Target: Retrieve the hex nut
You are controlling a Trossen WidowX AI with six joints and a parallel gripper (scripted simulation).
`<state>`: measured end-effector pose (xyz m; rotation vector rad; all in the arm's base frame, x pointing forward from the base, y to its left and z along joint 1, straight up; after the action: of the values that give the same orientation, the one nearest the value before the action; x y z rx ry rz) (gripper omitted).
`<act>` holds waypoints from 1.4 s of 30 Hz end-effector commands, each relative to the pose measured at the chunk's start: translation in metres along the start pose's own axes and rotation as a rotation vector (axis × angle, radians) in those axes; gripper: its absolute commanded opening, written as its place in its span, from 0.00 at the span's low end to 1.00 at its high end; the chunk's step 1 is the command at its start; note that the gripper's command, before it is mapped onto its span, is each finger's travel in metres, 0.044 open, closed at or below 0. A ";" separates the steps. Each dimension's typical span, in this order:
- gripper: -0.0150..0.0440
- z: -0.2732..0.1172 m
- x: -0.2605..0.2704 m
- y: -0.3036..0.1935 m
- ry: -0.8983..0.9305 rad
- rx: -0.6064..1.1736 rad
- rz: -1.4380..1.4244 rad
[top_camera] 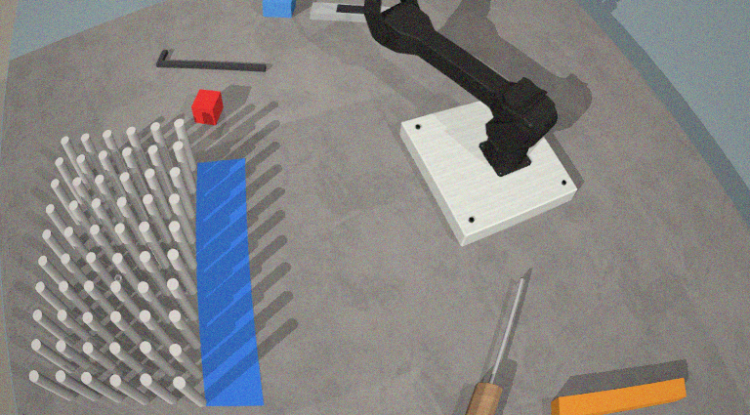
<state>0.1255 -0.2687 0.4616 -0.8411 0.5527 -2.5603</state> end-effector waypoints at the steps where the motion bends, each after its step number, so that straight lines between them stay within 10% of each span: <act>1: 0.98 -0.001 0.001 -0.002 0.003 0.003 -0.007; 19: 1.00 -0.059 0.025 -0.216 0.180 0.282 -0.674; 42: 1.00 -0.097 -0.213 -0.321 -0.058 0.640 -1.591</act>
<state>0.1122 0.1108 0.4706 -1.1925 -1.2408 -3.5416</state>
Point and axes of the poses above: the point midway between the two fingers, 35 mm back from their tips, its own z axis out along the fingers, its own x axis across the jaws, y = z × x, the point moved 9 cm from there along -z, back along the fingers, and after that the axes turned 2 degrees about z, right-handed, at the moved point
